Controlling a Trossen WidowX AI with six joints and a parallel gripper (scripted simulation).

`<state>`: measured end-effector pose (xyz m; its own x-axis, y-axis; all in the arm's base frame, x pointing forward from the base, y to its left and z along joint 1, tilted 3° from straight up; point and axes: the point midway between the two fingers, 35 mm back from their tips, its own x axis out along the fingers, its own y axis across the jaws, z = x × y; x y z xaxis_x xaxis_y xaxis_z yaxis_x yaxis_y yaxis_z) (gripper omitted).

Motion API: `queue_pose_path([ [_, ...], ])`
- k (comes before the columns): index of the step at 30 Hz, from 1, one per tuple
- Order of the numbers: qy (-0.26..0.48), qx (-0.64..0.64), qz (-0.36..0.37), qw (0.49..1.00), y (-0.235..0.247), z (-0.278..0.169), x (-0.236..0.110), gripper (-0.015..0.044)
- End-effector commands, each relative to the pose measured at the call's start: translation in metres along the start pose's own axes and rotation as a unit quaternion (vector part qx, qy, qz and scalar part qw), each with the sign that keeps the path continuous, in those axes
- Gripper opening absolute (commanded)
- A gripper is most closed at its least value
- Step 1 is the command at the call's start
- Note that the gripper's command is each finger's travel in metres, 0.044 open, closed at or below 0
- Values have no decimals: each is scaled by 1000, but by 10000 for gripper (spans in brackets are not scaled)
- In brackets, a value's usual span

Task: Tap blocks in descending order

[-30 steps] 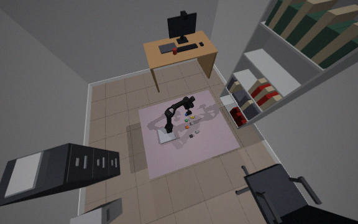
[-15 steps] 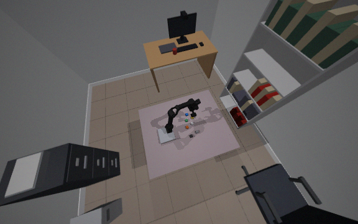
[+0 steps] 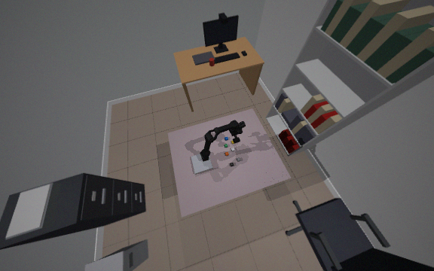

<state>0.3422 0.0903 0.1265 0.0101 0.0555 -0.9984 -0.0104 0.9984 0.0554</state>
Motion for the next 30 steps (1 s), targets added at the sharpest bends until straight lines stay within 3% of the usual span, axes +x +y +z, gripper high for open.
queue_pose_path([
  [1,3,-3,0,1000,-1,0,1,400],
  [7,2,-3,-3,1000,-13,2,1,400],
  [19,3,-2,-9,1000,-203,-11,-1,400],
  [30,3,-2,-9,1000,-208,-13,-1,400],
])
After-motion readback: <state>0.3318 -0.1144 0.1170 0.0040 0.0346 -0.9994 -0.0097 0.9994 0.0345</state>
